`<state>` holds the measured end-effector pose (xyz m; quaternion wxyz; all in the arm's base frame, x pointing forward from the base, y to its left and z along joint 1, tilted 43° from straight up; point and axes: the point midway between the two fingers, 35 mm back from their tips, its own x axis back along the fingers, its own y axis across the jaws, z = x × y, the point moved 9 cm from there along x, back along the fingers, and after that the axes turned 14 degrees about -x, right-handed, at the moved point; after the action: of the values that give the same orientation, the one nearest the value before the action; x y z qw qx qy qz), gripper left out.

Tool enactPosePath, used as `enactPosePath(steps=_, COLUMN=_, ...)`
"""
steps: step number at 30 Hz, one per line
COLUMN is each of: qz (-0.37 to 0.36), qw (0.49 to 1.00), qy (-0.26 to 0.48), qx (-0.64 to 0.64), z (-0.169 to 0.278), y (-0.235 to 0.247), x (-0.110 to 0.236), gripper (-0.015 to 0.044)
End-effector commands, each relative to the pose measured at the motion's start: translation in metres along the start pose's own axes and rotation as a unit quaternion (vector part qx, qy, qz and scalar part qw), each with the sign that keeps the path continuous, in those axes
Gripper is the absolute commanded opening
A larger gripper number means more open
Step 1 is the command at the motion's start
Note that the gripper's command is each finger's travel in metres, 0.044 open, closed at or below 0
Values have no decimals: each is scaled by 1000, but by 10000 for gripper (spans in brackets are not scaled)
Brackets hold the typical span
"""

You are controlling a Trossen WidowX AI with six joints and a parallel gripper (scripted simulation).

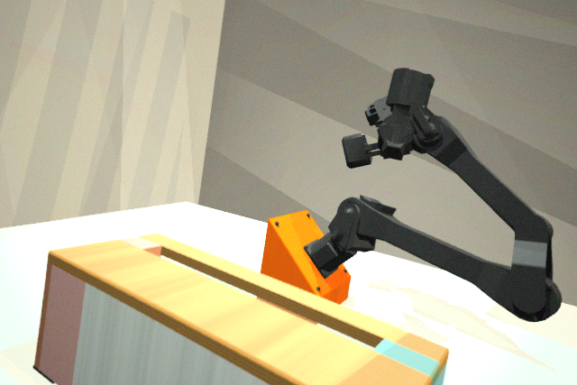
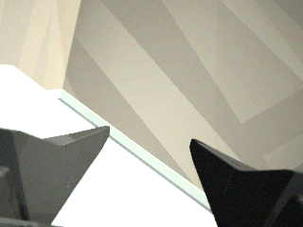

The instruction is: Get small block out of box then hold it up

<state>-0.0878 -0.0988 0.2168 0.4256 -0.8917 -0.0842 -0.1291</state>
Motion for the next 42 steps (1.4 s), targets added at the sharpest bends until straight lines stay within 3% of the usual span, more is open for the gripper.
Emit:
enactPosePath(steps=1, qz=-6, qw=1000, qy=-2, qx=6, z=-1, y=1, x=1, gripper=400)
enactPosePath(steps=6, qz=-150, qw=971, qy=-74, qx=172, z=-30, y=24, x=25, gripper=400)
enactPosePath(steps=12, qz=-311, qw=844, qy=-188, qx=395, z=-54, y=57, x=78, gripper=400)
enactPosePath(steps=17, qz=-403, qw=672, qy=-280, qx=554, z=-57, y=79, x=134, gripper=400)
enactPosePath(steps=23, qz=-461, qw=423, qy=-367, qx=689, z=-39, y=92, x=205, gripper=400)
enactPosePath(steps=30, qz=-473, qw=115, qy=-422, qx=765, z=5, y=86, x=282, gripper=400)
enactPosePath(steps=36, qz=-454, qw=-132, qy=-427, qx=771, z=59, y=66, x=335, gripper=400)
enactPosePath(steps=39, qz=-444, qw=-207, qy=-421, qx=763, z=78, y=56, x=349, gripper=400)
enactPosePath(steps=42, qz=-441, qw=-225, qy=-420, qx=761, z=82, y=54, x=352, gripper=400)
